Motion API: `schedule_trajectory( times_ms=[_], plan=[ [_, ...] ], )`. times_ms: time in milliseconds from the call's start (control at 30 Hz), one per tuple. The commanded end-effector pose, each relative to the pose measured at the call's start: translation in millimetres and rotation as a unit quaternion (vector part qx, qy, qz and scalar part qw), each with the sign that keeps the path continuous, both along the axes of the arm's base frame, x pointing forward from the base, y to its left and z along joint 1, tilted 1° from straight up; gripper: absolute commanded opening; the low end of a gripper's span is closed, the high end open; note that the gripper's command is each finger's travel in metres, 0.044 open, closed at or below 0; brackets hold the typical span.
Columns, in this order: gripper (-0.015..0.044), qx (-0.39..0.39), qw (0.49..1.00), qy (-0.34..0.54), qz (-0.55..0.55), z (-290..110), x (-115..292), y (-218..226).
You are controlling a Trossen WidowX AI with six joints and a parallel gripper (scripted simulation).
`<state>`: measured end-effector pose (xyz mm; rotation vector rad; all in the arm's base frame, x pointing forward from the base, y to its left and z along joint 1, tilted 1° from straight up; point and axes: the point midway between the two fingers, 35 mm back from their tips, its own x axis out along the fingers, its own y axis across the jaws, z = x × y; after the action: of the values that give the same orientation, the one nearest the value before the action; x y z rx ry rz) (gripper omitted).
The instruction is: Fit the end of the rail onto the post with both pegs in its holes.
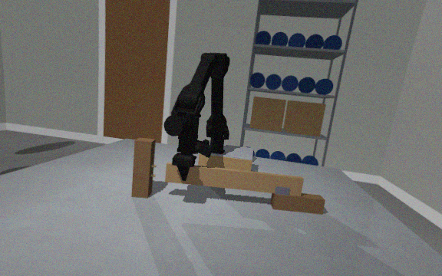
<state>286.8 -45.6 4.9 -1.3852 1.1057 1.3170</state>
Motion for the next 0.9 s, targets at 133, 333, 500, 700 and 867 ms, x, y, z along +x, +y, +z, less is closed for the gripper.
schedule_trajectory(
  times_ms=[133,333,500,700,867],
  plan=[
    [0.0,-0.001,1.0,-0.002,0.002,2.2,1.9,-2.9],
    [0.0,-0.001,1.0,-0.002,0.002,2.7,2.6,-4.6],
    [0.0,-0.001,1.0,-0.002,0.002,2.8,3.2,-6.1],
    [0.0,-0.001,1.0,-0.002,0.002,2.6,4.1,-7.7],
    [0.0,-0.001,1.0,-0.002,0.002,2.4,4.8,-9.1]
  ],
)
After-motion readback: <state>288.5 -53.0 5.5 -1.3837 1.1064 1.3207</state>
